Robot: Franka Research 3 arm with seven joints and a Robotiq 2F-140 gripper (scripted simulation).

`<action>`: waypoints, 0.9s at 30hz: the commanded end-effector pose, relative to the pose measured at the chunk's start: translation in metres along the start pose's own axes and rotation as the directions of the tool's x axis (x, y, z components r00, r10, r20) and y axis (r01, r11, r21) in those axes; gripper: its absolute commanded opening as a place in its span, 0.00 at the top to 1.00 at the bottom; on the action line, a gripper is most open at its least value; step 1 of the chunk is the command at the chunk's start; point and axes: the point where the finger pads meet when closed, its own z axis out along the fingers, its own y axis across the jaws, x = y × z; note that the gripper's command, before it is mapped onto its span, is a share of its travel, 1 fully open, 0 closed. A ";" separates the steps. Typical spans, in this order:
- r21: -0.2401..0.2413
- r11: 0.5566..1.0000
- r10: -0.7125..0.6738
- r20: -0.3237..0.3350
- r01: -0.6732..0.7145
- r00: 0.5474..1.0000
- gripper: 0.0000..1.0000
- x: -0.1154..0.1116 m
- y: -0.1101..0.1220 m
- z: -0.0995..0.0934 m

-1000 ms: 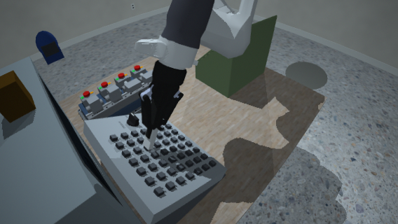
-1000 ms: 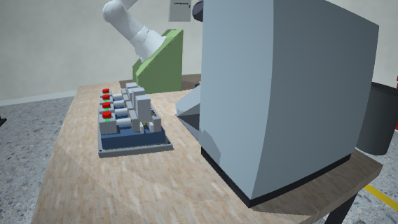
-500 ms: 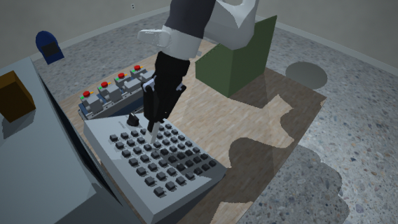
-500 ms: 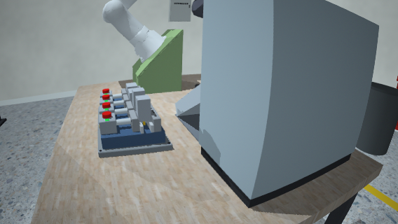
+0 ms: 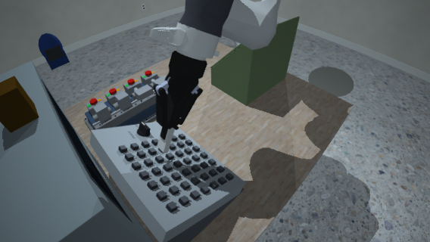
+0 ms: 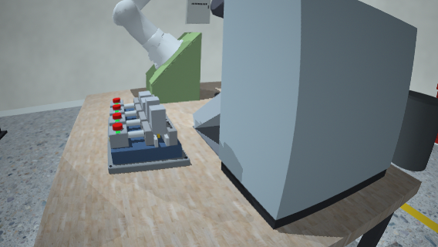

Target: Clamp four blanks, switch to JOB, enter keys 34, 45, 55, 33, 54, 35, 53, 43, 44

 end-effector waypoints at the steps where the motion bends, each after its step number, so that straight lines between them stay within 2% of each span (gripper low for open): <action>1: -0.003 1.000 0.007 -0.002 -0.007 1.000 1.00 0.003 0.002 -0.001; 13: -0.003 1.000 0.007 -0.002 -0.007 1.000 1.00 0.034 0.034 -0.001; 27: -0.003 1.000 0.007 -0.002 -0.007 1.000 1.00 0.035 0.035 0.007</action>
